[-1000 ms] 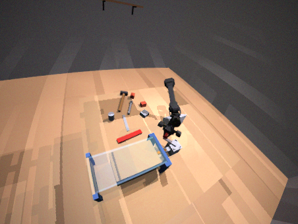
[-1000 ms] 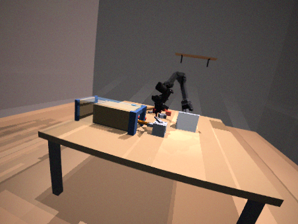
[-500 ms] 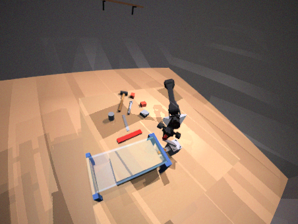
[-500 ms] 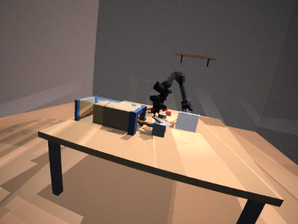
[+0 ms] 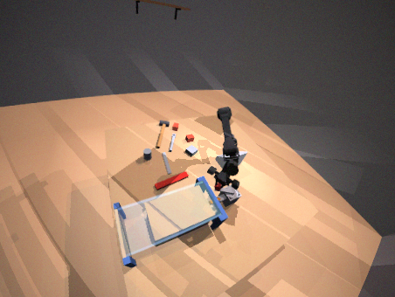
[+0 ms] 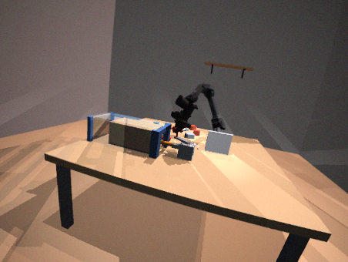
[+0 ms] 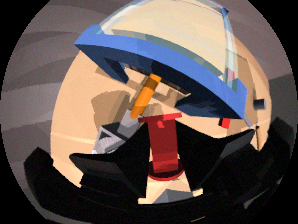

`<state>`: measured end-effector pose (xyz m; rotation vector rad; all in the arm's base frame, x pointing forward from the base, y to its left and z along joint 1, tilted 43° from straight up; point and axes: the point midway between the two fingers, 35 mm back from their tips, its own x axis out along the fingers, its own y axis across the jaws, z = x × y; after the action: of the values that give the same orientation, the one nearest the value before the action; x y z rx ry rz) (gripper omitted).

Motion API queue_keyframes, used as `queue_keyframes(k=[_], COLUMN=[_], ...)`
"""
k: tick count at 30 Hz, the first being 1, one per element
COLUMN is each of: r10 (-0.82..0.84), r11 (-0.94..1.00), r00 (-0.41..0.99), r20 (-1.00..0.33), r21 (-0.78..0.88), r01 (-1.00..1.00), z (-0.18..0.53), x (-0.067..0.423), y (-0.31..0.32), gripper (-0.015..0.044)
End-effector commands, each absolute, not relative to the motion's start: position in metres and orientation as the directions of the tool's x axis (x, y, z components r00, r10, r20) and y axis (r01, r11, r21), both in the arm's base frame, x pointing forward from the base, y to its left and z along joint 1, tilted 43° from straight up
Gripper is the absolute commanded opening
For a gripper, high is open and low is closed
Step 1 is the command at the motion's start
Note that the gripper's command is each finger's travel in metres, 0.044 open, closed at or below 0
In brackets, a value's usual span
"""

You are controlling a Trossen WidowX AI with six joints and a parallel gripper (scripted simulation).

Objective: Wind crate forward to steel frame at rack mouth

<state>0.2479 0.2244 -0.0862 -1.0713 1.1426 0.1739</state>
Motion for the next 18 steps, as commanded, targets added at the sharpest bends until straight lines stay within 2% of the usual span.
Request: queue_keyframes(k=[1, 18], r10=[-0.370, -0.368], r11=[0.537, 0.538], r00=[0.453, 0.453], r20=[-0.811, -0.812], r21=[-0.584, -0.584], r01=[-0.609, -0.608], z=[-0.093, -0.108], x=[0.251, 0.255], y=[0.234, 0.253], gripper=[0.0000, 0.0000])
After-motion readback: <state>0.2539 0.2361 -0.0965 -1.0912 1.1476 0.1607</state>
